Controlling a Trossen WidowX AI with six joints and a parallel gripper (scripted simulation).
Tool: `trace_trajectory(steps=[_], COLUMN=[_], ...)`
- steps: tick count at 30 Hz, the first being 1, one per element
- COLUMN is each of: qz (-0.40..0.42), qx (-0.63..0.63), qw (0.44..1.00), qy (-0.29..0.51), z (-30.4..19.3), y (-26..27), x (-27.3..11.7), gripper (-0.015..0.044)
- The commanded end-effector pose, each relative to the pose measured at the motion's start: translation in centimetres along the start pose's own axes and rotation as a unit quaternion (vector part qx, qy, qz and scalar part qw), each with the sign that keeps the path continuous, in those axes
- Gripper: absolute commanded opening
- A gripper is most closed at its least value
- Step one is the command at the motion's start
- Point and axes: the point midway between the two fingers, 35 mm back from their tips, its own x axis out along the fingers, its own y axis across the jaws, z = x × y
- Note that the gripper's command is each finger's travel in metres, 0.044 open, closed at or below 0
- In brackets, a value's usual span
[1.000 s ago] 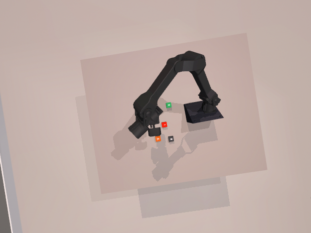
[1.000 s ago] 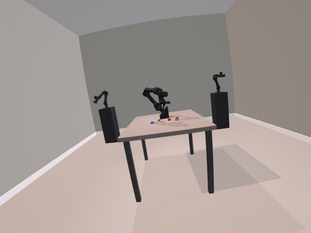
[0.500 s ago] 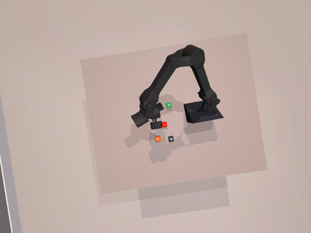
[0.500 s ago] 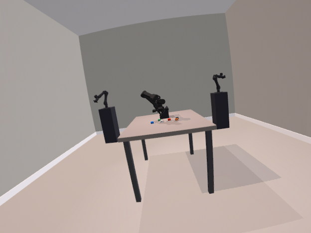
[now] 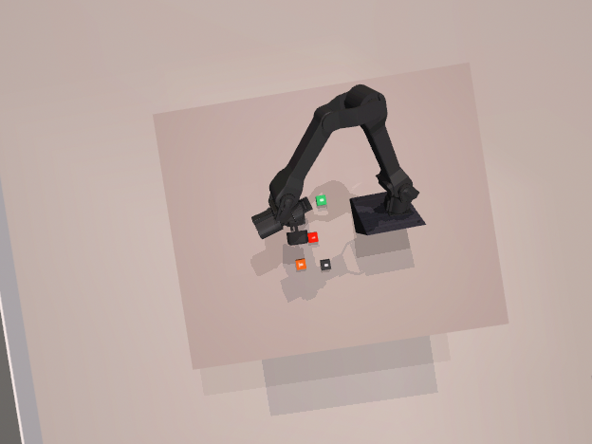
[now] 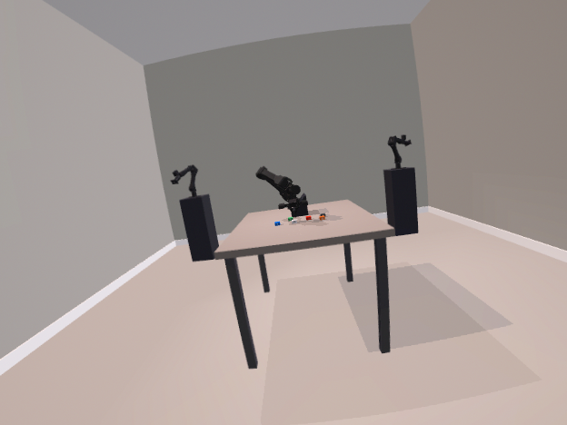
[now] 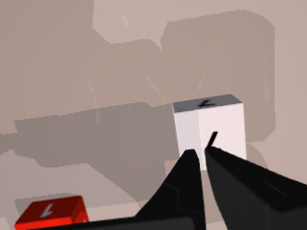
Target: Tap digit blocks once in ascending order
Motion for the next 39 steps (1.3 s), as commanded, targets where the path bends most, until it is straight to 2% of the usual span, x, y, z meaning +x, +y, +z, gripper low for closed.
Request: trace_trajectory(steps=[1, 14, 18, 23, 29, 34, 36, 39], qz=[-0.003, -0.004, -0.003, -0.003, -0.001, -0.001, 0.002, 0.010], qx=[-0.005, -0.005, -0.004, -0.005, -0.005, -0.005, -0.006, -0.008], qw=[1.000, 1.000, 1.000, 1.000, 1.000, 1.000, 1.000, 1.000], qy=[0.002, 0.002, 0.002, 0.002, 0.003, 0.003, 0.002, 0.002], z=[-0.2, -0.3, -0.2, -0.2, -0.2, -0.2, -0.4, -2.0], y=[0.0, -0.1, 0.0, 0.0, 0.1, 0.1, 1.6, 7.9], x=[0.9, 1.9, -0.9, -1.4, -8.9, -9.2, -9.3, -9.7], gripper=[0.0020, 0.0020, 0.0020, 0.0020, 0.0020, 0.0020, 0.0020, 0.0020])
